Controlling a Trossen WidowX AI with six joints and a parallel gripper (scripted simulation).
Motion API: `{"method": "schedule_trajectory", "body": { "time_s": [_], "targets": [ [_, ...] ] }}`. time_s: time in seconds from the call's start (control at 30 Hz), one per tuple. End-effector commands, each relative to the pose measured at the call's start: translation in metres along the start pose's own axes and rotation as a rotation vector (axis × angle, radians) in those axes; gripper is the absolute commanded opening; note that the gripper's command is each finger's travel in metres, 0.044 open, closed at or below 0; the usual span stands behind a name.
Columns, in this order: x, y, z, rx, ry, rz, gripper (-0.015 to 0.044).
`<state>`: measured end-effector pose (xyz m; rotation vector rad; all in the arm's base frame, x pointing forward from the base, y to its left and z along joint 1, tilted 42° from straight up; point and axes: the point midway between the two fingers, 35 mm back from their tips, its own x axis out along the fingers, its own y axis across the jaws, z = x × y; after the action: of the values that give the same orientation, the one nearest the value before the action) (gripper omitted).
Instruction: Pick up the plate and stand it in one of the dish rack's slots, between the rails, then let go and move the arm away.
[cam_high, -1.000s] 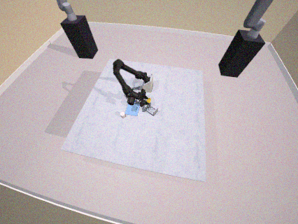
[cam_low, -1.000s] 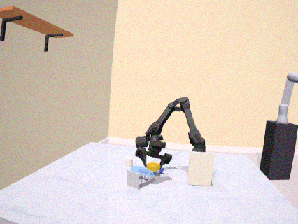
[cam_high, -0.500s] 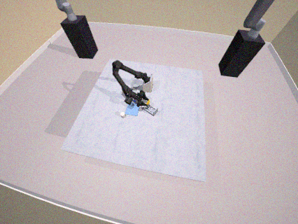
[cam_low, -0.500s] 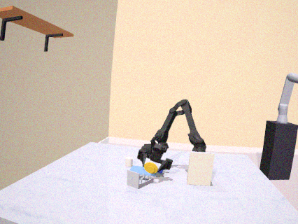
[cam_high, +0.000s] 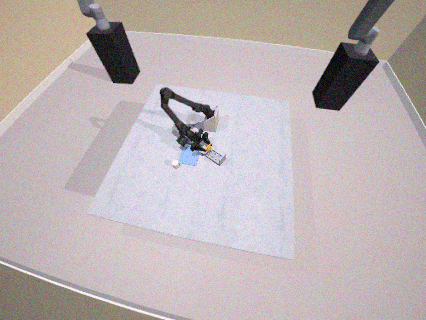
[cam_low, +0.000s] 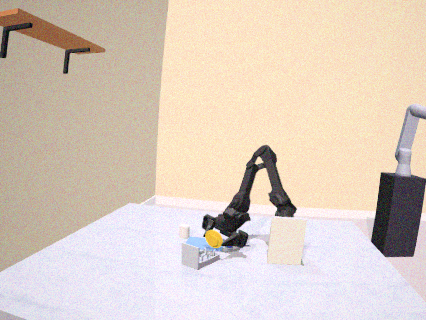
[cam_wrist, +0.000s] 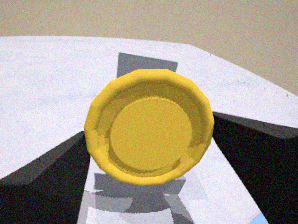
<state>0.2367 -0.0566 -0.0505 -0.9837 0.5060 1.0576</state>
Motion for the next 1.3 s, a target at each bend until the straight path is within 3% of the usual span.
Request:
{"method": "schedule_trajectory", "body": {
  "time_s": [0.0,1.27],
  "targets": [
    [-0.003,0.001,0.001,0.01,-0.025,-0.056,0.0],
    [0.032,-0.006,0.007,-0.012,-0.01,-0.068,0.0]
  ]
}}
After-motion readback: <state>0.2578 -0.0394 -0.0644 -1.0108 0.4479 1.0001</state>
